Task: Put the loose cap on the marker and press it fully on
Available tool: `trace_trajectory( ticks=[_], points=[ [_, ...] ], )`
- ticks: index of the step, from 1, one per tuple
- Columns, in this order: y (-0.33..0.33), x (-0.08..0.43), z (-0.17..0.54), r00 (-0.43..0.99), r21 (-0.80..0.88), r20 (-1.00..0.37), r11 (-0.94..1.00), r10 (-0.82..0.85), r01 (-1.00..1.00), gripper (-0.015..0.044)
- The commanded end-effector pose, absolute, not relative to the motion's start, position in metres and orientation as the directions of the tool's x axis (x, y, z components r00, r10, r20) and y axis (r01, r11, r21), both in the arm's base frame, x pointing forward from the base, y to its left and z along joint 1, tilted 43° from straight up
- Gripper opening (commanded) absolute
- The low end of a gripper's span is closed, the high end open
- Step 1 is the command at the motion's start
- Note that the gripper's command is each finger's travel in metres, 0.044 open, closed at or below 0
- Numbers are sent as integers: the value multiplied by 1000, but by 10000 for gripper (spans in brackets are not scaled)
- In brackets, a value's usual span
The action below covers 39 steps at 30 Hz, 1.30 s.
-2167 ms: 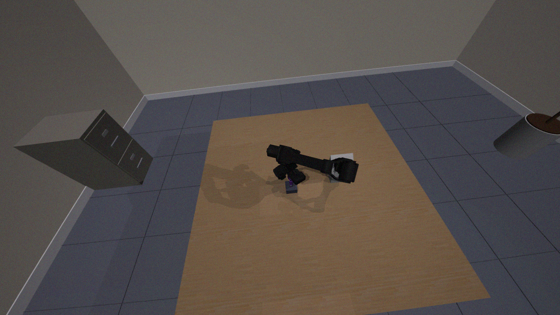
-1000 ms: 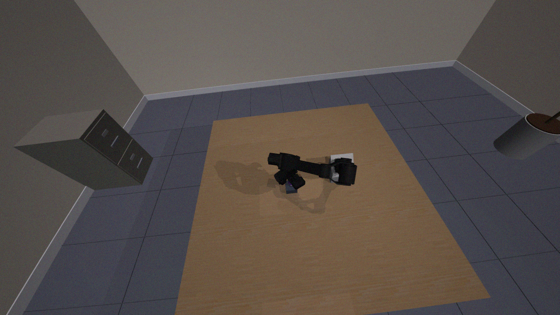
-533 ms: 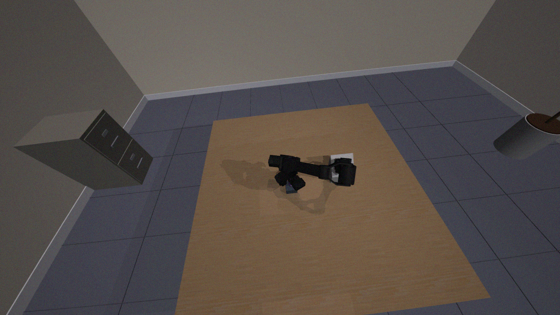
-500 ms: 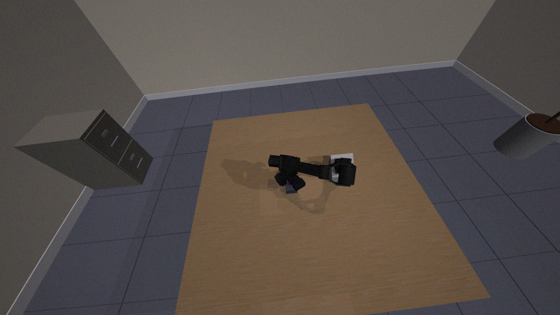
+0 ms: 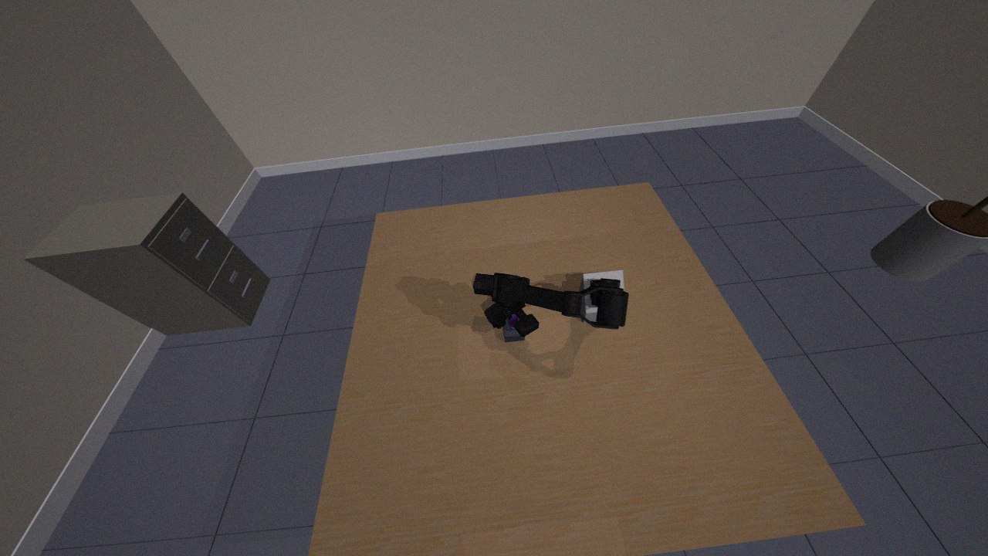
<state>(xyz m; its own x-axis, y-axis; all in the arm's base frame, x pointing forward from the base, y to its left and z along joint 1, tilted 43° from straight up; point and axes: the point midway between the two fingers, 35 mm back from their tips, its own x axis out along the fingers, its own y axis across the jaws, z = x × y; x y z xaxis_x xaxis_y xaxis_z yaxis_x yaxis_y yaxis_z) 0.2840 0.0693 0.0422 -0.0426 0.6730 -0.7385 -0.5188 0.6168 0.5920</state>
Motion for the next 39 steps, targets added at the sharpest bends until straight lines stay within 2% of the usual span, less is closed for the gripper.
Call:
trace_trajectory(
  ticks=[1,8,12,14,19,29,39],
  points=[
    [69,284,42,-42,592,-739,617,673,-519,440],
    [20,287,95,-43,591,-740,619,671,-518,440],
    [18,287,97,-43,591,-740,618,671,-518,440],
    [19,287,96,-43,609,-740,642,671,-466,388],
    [24,287,91,-42,674,-738,732,673,-103,256],
    [24,287,91,-42,674,-738,733,673,-88,0],
    [25,287,90,-42,674,-738,733,674,-88,0]
  ],
)
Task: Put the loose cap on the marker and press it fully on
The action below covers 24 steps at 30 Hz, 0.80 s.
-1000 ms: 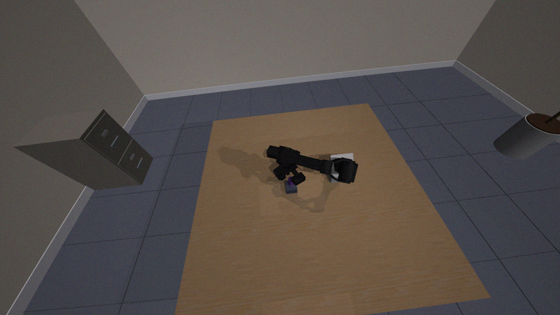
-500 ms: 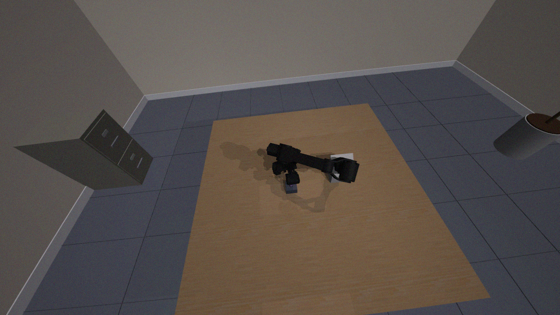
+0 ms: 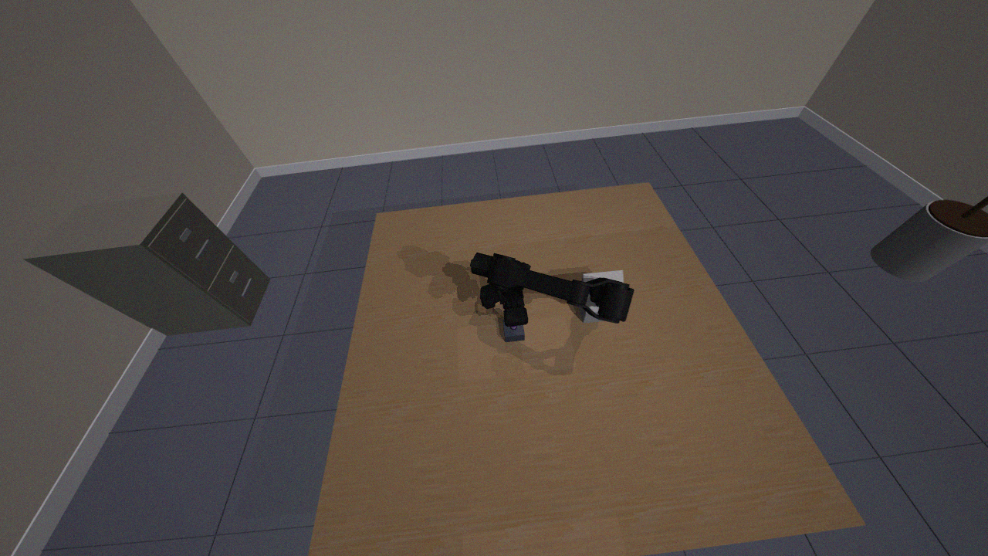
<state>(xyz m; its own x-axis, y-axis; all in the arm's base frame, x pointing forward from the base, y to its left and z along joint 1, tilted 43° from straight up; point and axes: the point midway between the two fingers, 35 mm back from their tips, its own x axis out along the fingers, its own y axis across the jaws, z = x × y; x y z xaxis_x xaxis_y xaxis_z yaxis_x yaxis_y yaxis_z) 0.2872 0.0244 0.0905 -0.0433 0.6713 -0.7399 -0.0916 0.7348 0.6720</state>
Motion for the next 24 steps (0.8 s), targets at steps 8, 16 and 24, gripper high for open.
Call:
trace_trajectory(
  ticks=[8,16,24],
  points=[
    [32,287,82,-42,674,-738,733,674,-88,0],
    [40,287,74,-42,675,-738,733,674,-88,0],
    [48,286,65,-42,675,-737,733,674,-88,0]
  ],
)
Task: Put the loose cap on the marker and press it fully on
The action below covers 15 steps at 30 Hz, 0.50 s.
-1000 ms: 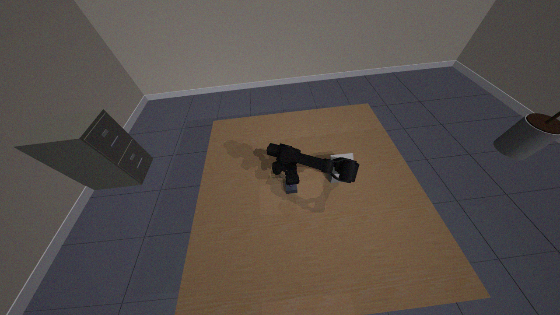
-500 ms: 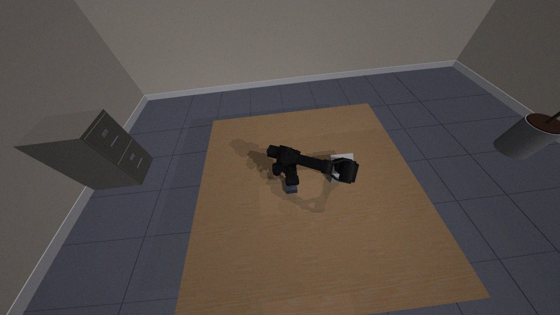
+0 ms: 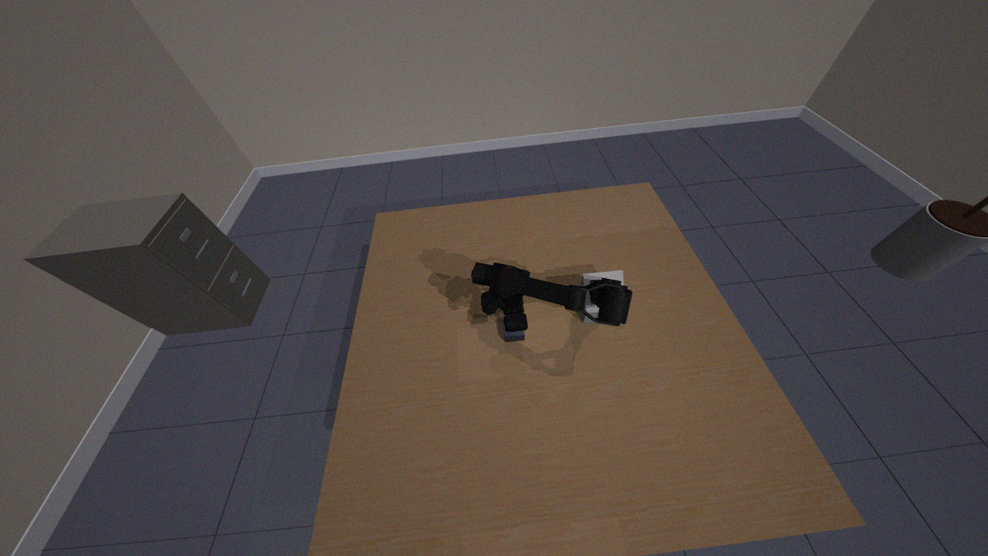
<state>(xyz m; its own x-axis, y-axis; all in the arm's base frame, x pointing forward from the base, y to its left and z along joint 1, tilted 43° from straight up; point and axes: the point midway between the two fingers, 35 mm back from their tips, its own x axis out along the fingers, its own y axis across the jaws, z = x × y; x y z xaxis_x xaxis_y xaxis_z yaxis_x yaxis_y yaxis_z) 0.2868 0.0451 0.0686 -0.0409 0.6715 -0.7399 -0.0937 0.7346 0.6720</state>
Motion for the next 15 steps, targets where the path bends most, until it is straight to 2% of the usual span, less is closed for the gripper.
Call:
trace_trajectory(
  ticks=[1,12,15],
  points=[
    [49,286,64,-42,675,-737,733,674,-88,0],
    [47,288,66,-35,671,-740,735,671,-93,0],
    [23,293,90,-35,668,-743,738,668,-91,0]
  ],
)
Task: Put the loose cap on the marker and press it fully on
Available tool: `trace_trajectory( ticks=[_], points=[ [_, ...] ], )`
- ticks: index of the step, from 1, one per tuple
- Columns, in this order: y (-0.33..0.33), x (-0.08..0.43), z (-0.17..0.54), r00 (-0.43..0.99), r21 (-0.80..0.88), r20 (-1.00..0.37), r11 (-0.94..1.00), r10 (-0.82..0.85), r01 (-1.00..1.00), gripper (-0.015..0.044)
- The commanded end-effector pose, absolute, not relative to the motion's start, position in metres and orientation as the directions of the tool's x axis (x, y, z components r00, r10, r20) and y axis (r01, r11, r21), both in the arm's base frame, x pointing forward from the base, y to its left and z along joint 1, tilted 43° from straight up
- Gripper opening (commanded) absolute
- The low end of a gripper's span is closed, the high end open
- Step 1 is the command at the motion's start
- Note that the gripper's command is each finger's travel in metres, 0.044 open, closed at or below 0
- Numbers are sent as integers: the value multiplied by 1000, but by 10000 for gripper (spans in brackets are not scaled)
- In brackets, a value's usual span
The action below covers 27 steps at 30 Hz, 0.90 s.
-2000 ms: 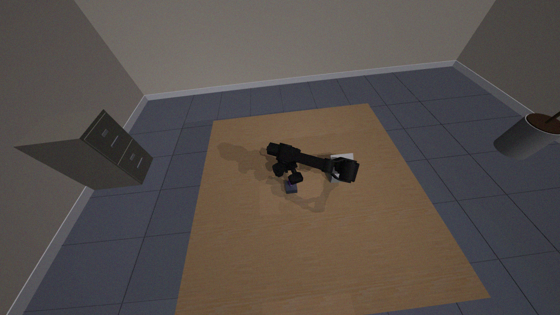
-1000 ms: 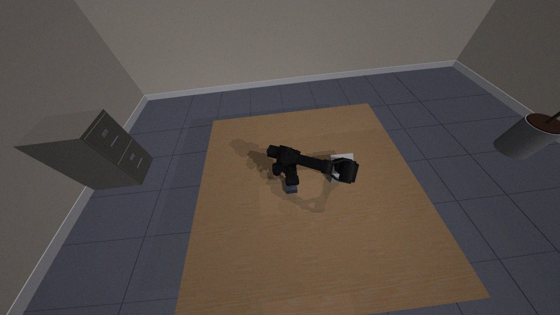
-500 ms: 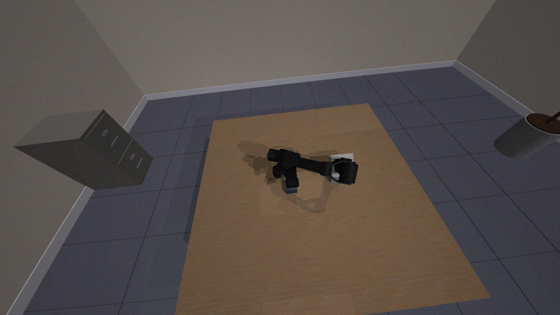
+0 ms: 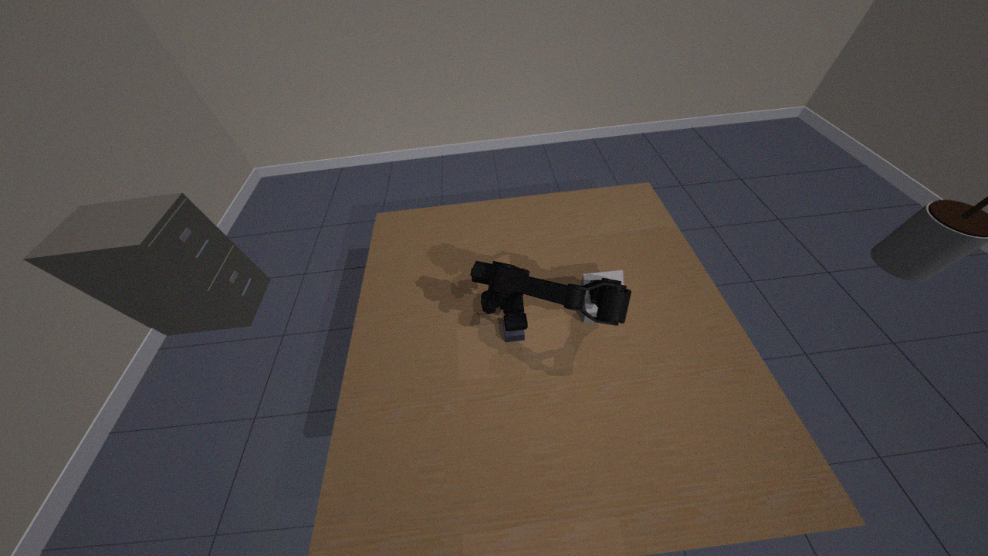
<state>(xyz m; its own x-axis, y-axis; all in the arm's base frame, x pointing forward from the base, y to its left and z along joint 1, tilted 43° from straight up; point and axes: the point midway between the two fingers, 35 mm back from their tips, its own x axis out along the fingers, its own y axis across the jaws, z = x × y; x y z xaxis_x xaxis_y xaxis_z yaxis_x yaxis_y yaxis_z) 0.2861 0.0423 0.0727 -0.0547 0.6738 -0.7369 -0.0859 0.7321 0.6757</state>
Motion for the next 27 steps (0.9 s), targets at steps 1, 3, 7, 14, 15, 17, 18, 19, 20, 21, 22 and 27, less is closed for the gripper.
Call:
trace_trajectory(
  ticks=[1,3,7,14,15,17,18,19,20,21,22,27],
  points=[
    [13,293,101,-36,668,-744,739,668,-91,0],
    [-5,292,122,-37,669,-742,738,669,-90,0],
    [-12,291,130,-38,670,-741,737,670,-90,0],
    [-12,291,130,-38,670,-741,737,670,-90,157],
    [-12,291,130,-38,670,-741,737,670,-90,184],
    [-12,291,130,-38,670,-741,737,670,-90,236],
    [-12,291,130,-38,670,-741,737,670,-90,262],
    [-12,291,130,-38,670,-741,737,670,-90,289],
    [-12,291,130,-38,670,-741,737,670,-90,315],
    [-12,291,130,-38,670,-741,737,670,-90,341],
    [-12,291,130,-38,670,-741,737,670,-90,367],
    [-12,291,130,-38,670,-741,737,670,-90,440]
  ],
)
